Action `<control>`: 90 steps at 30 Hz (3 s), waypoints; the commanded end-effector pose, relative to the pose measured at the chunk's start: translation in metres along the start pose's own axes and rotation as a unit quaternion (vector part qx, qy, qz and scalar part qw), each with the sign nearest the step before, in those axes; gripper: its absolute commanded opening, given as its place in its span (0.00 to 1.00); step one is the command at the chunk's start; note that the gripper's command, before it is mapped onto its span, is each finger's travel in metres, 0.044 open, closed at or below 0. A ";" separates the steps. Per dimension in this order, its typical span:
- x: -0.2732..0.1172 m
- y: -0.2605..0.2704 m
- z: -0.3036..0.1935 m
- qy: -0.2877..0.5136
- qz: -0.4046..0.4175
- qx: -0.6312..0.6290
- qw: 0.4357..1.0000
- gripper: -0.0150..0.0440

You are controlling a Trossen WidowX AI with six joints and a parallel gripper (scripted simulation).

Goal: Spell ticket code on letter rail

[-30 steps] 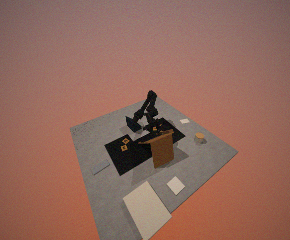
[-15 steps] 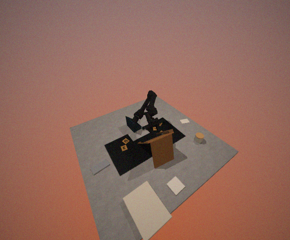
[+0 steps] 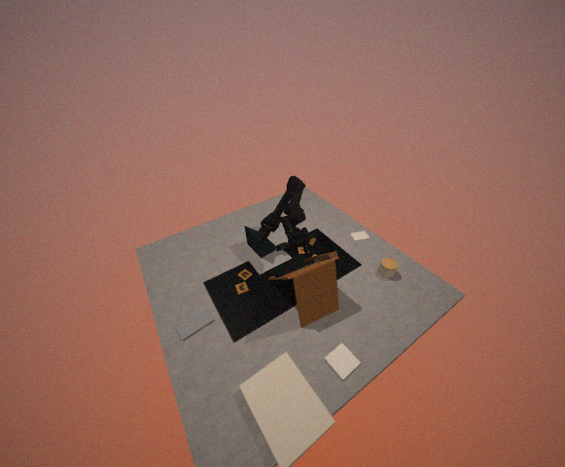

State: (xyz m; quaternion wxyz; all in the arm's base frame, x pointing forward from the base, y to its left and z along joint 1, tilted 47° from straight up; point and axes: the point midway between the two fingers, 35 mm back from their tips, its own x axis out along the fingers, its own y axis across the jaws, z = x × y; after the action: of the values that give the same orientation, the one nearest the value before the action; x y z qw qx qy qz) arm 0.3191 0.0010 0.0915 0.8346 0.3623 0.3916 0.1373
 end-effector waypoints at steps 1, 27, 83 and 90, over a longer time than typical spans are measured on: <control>-0.003 0.001 0.000 0.000 0.002 -0.002 1.000 0.75; -0.013 0.003 0.000 0.000 0.002 -0.002 1.000 0.75; 0.006 -0.031 0.023 0.340 0.001 -0.006 0.941 0.25; 0.007 -0.030 0.023 0.340 0.001 -0.006 0.941 0.25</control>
State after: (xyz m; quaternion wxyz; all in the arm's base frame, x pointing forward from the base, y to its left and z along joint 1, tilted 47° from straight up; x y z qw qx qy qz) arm 0.3390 -0.0281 0.0776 0.6576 0.2919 0.6467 0.2533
